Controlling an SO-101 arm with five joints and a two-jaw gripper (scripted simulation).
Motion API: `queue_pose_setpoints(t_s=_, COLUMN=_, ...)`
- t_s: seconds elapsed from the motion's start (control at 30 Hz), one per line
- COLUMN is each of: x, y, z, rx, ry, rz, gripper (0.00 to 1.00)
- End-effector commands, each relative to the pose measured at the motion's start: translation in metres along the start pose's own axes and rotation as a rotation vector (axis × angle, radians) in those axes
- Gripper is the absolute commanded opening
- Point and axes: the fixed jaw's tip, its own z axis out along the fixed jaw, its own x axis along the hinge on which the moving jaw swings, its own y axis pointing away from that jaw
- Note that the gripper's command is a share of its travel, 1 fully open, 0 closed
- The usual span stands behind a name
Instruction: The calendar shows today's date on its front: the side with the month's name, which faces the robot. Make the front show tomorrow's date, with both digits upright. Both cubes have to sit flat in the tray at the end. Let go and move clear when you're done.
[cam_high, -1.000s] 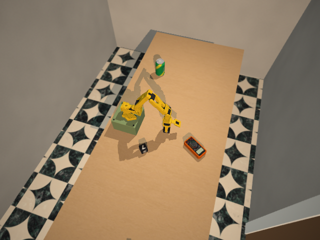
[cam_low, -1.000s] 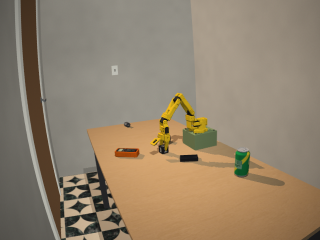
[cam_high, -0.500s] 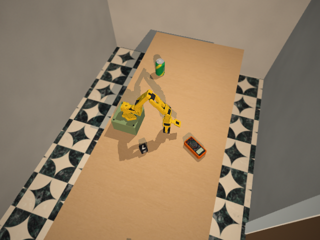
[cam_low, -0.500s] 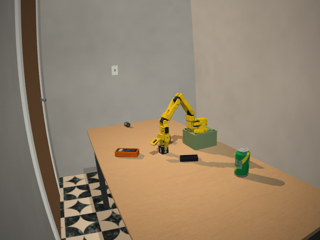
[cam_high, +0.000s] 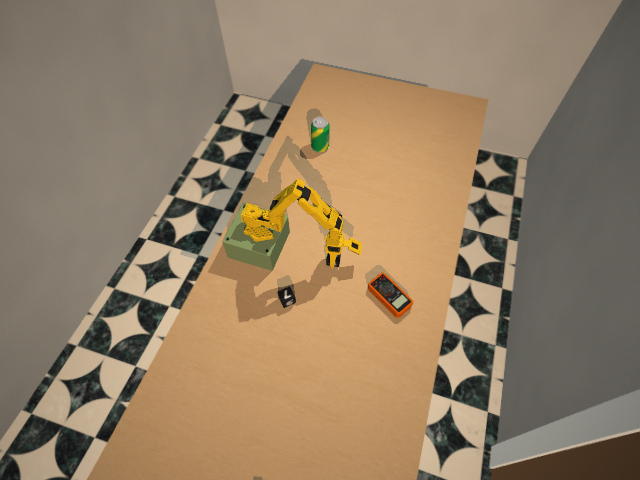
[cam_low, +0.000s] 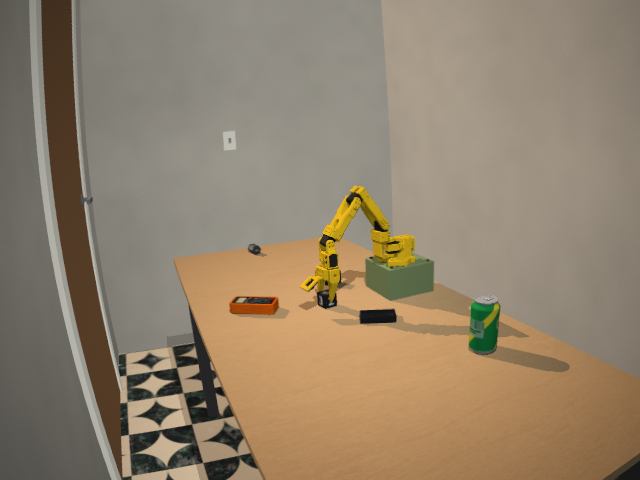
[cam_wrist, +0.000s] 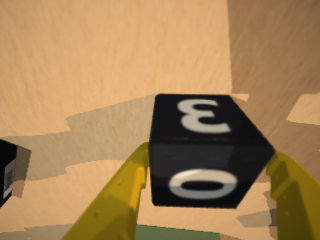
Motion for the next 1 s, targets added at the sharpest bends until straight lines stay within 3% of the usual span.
queue_pose_setpoints(t_s=0.0, x=-0.001, y=0.002, z=0.002, rx=-0.001, ry=-0.003, rz=0.000, gripper=0.36)
queue_pose_setpoints(t_s=0.3, x=-0.002, y=0.002, z=-0.003, rx=-0.001, ry=-0.003, rz=0.000, gripper=0.36)
queue_pose_setpoints(t_s=0.97, x=-0.002, y=0.002, z=-0.056, rx=-0.001, ry=-0.003, rz=0.000, gripper=0.36)
